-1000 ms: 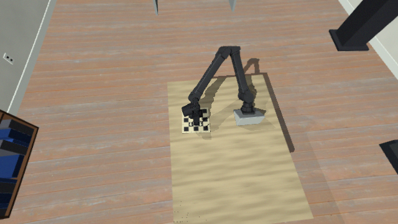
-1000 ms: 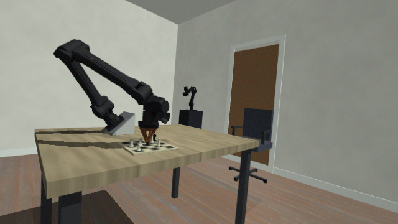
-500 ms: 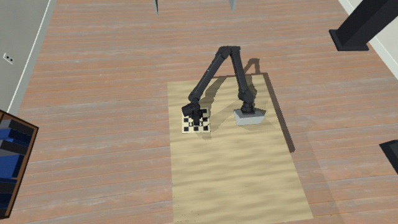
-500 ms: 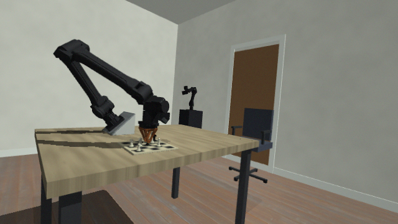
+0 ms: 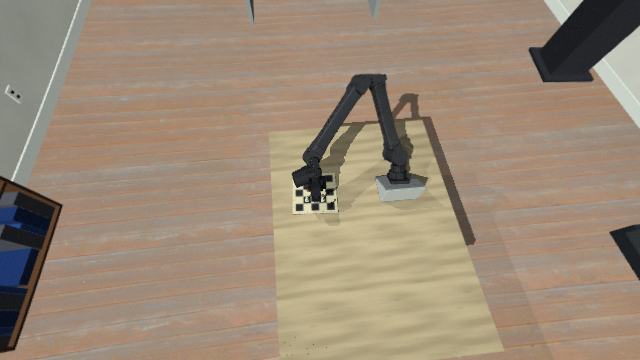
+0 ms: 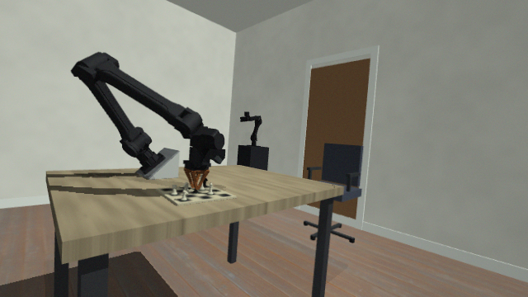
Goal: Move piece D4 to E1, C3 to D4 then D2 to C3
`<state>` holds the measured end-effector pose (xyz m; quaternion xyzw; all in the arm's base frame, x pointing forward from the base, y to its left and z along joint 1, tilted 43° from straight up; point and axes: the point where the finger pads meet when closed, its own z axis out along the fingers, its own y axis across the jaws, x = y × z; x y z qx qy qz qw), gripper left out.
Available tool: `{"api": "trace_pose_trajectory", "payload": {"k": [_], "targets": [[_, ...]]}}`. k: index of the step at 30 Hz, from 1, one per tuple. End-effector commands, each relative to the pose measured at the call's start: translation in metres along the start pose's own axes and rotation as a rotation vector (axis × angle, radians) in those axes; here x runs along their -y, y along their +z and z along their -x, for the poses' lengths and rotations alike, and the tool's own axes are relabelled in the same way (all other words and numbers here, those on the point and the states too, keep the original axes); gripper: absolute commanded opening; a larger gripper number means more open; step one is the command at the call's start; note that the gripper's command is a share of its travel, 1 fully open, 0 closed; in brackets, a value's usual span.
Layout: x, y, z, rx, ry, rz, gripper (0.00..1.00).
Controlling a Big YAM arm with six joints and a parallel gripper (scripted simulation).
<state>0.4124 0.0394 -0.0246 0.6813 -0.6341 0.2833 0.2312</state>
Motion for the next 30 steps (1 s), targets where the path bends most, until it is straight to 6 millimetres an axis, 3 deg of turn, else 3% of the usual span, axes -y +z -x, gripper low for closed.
{"api": "trace_pose_trajectory", "payload": {"k": [1,8,10,20,22,25,27,28,29,30], "targets": [[0.015,-0.016,0.013,0.009,0.000,-0.028,0.32],[0.019,-0.056,0.005,0.024,0.023,-0.051,0.32],[0.019,-0.056,0.005,0.024,0.023,-0.051,0.32],[0.018,-0.107,0.005,0.029,0.025,-0.052,0.32],[0.017,-0.110,0.006,0.026,0.021,-0.048,0.32],[-0.001,-0.088,0.003,0.001,0.003,0.010,0.32],[-0.001,-0.088,0.003,0.001,0.003,0.010,0.32],[0.014,-0.097,0.000,0.013,0.029,-0.011,0.32],[0.016,-0.097,0.001,0.017,0.034,-0.017,0.32],[0.016,-0.097,0.001,0.017,0.035,-0.018,1.00]]}}
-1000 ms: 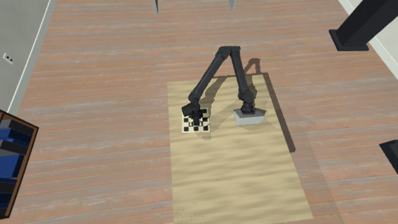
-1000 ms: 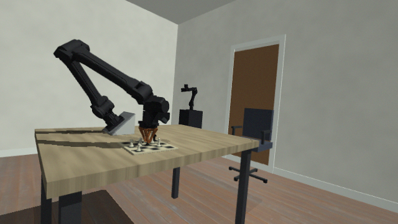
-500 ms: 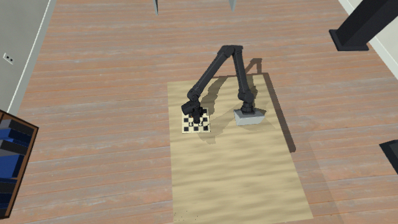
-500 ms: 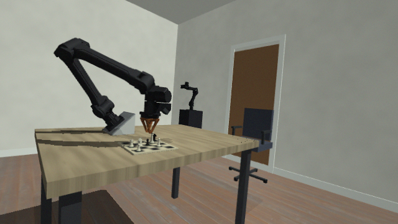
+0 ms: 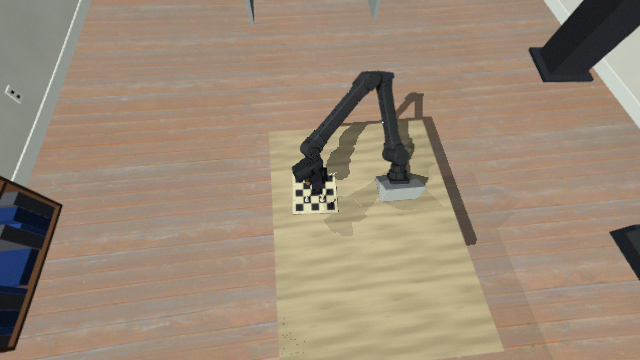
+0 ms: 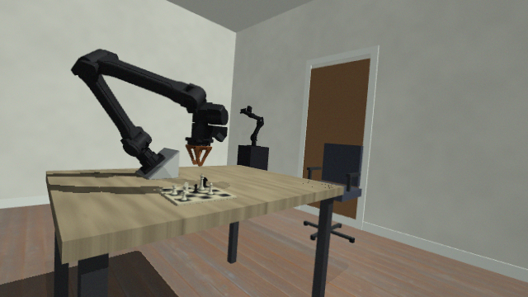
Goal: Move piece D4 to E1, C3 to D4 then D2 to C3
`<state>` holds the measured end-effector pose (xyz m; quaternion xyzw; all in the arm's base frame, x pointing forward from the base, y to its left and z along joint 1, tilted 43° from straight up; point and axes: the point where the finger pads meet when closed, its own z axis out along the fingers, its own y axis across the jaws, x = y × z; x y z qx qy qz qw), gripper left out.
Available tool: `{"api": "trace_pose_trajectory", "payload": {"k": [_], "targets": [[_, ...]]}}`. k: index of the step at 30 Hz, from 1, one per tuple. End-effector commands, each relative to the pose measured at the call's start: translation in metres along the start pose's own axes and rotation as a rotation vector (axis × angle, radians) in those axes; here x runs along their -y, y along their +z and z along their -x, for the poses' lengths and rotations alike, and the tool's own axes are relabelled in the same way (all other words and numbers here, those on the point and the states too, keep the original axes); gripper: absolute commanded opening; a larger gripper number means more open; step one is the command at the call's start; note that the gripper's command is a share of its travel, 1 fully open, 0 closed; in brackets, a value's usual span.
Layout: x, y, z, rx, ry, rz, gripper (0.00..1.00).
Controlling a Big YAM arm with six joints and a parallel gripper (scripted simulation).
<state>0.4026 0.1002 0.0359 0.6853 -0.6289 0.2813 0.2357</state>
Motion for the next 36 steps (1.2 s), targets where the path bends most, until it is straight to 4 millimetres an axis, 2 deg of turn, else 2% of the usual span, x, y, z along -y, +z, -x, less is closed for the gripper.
{"api": "trace_pose_trajectory", "payload": {"k": [1,21,26,29,31,36], "targets": [[0.017,-0.011,-0.003,0.020,0.049,-0.021,1.00],[0.015,-0.010,-0.003,0.017,0.043,-0.018,1.00],[0.018,-0.036,0.001,0.033,0.040,-0.055,1.00],[0.018,-0.047,0.000,0.035,0.041,-0.056,1.00],[0.018,-0.047,0.000,0.035,0.041,-0.056,1.00],[0.017,-0.072,0.000,0.037,0.041,-0.055,1.00]]}}
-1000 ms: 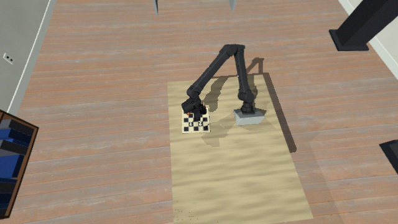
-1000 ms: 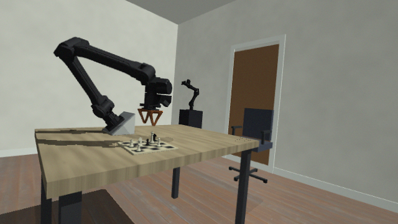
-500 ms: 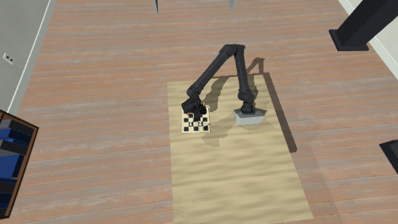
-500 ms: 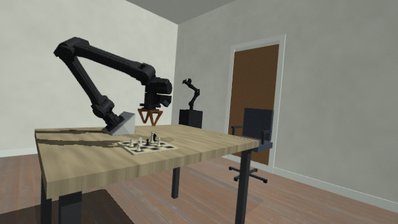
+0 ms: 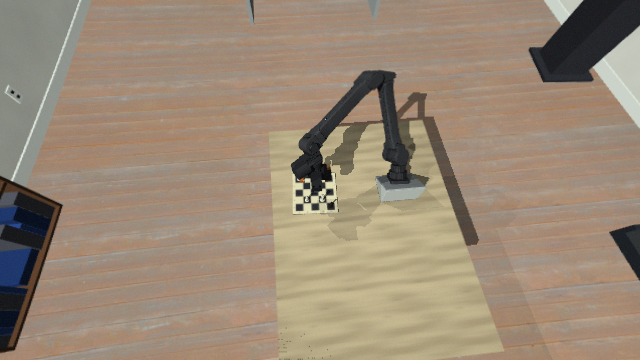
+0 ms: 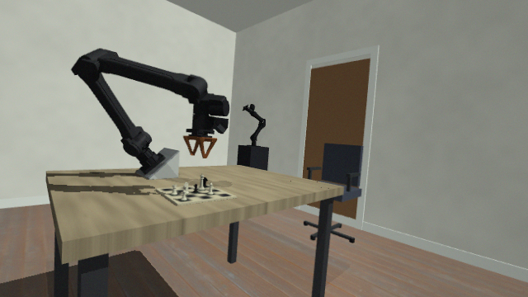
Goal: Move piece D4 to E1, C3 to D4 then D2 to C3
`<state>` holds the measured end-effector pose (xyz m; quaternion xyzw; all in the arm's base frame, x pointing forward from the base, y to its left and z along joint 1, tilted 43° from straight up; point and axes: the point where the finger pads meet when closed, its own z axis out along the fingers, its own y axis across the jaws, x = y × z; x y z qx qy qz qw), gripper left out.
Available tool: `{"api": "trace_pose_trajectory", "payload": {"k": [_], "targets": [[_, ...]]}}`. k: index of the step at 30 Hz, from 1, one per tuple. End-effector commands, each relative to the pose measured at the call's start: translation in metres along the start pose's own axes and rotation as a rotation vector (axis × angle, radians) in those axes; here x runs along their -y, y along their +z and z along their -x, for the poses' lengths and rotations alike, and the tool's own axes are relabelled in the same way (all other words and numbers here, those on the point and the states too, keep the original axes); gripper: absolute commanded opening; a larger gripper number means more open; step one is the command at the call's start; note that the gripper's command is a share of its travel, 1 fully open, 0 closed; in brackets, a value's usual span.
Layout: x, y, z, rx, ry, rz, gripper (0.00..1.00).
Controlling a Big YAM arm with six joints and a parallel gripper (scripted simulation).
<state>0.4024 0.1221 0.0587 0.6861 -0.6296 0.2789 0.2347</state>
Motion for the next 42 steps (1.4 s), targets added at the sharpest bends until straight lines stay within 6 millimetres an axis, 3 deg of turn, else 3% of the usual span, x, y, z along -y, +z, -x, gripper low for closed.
{"api": "trace_pose_trajectory", "payload": {"k": [1,6,10,12,13,18,42], "targets": [[0.014,-0.046,0.000,0.032,0.041,-0.057,1.00],[0.012,-0.071,-0.001,0.034,0.041,-0.057,1.00],[0.011,-0.077,0.003,0.027,0.032,-0.047,1.00],[0.011,-0.077,0.003,0.027,0.032,-0.047,1.00],[-0.001,-0.053,-0.007,-0.001,0.029,0.008,1.00],[0.009,-0.064,-0.005,0.018,0.049,-0.018,1.00],[0.009,-0.064,-0.005,0.019,0.047,-0.019,1.00]]}}
